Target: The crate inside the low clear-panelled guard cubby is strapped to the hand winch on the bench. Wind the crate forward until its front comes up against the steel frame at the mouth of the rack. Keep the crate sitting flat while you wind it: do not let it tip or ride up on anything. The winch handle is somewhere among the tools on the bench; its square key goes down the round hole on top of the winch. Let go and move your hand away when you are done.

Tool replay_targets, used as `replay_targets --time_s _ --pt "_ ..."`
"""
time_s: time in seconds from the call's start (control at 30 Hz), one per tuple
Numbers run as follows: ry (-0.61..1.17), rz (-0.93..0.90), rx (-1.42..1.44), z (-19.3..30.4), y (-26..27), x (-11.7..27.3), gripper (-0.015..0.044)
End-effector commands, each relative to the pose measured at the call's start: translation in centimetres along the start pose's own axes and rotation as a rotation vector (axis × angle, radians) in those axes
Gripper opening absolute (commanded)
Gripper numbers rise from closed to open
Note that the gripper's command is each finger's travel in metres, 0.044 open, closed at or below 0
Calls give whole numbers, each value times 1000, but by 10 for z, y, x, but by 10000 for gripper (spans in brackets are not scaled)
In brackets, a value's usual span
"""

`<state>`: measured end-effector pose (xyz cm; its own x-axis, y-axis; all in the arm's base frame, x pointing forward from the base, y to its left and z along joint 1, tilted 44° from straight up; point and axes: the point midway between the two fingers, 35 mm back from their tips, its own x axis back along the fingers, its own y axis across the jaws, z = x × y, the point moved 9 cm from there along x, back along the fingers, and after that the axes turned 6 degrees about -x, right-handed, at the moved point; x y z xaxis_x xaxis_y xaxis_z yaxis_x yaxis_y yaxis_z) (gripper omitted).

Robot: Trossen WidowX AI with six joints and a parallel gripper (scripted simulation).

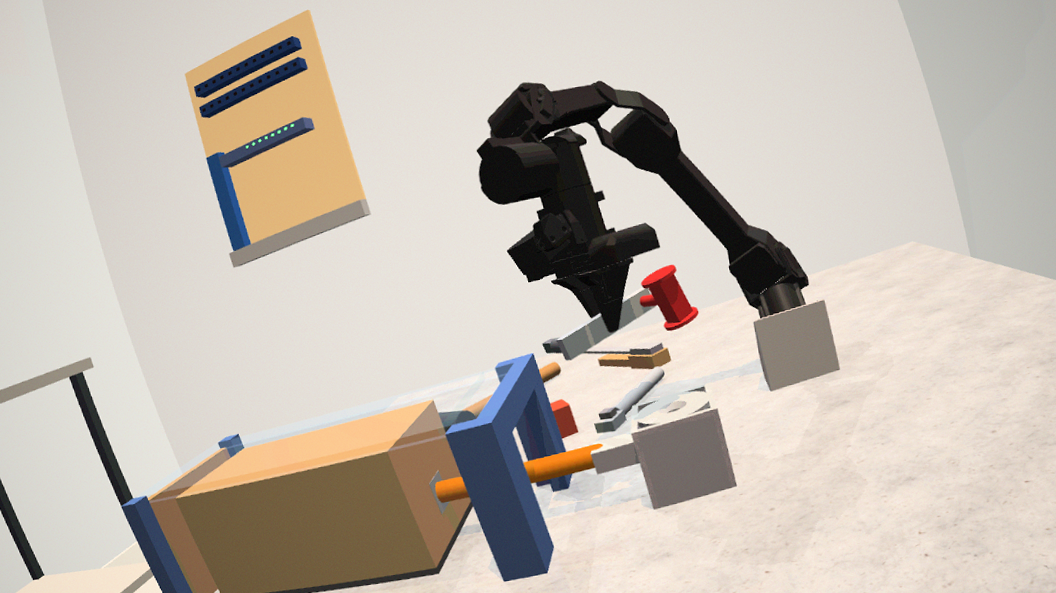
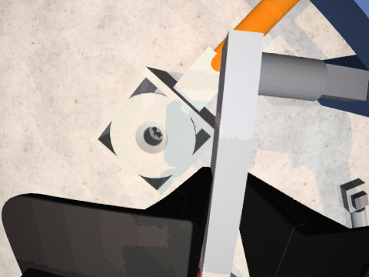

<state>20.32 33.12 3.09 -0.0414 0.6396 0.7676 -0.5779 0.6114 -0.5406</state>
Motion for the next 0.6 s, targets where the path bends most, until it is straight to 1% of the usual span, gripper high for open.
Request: replay_targets --time_s 0.0,0.1,0.17,0.43,0.57 --pt "15 17 -56 11 33 -7 0" --pt "28 35 -91 19 54 -13 0" --pt "31 39 -99 21 59 -15 0" --pt "33 29 -75 21 56 -16 0" --pt "27 -34 -76 21 50 -16 0"
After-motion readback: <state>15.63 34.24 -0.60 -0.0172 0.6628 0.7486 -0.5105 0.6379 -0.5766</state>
